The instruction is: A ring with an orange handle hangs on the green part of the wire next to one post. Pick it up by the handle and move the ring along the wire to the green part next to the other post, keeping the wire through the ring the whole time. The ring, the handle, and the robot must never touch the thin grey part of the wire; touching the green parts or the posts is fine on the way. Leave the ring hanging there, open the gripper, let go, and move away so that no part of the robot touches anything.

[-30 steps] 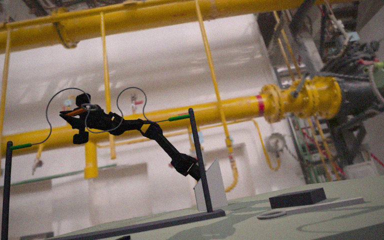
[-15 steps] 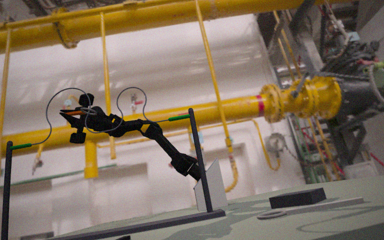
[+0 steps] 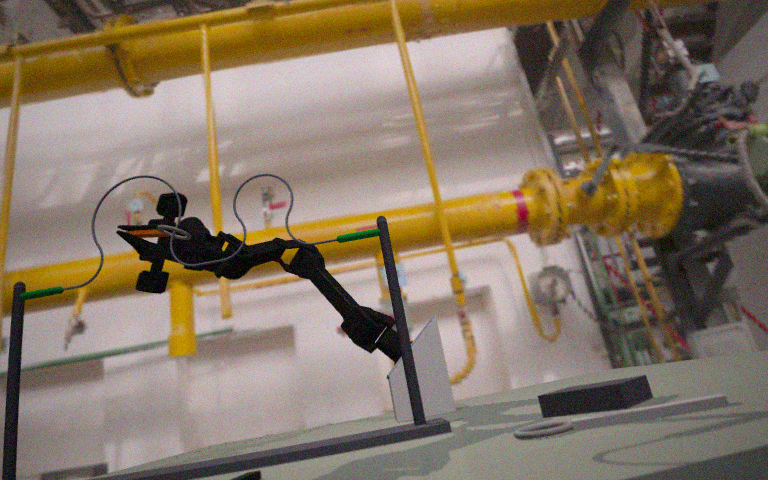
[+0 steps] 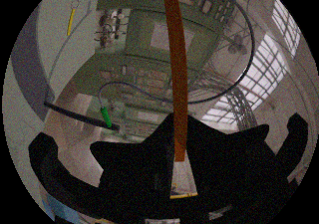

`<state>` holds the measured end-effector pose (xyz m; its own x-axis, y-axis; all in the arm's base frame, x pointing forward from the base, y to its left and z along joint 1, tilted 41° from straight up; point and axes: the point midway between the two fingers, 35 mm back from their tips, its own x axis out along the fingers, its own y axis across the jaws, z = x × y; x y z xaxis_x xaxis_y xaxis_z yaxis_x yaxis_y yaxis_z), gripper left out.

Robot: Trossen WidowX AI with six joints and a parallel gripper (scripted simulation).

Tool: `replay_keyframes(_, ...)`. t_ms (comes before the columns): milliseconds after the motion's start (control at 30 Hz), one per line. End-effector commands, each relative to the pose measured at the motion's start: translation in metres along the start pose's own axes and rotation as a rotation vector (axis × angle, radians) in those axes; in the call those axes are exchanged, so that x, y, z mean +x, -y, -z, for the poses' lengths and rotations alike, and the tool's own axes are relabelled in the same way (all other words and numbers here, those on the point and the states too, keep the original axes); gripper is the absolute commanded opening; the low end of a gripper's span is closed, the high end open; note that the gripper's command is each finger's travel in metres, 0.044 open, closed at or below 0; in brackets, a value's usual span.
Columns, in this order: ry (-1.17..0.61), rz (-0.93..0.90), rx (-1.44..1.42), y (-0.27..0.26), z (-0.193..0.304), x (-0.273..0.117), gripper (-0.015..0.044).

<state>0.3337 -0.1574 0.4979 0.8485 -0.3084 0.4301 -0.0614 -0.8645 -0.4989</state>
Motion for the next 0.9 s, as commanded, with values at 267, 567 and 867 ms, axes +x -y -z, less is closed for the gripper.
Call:
replay_keyframes(267,0.012,-0.077,0.128,-0.027,-0.001,0.002,-0.015)
replay_keyframes(567,0.026,-0.169,0.28,-0.052,-0.006,0.002,-0.015)
replay_keyframes(867,0.044,-0.282,0.468,-0.082,-0.017,-0.002,-0.015)
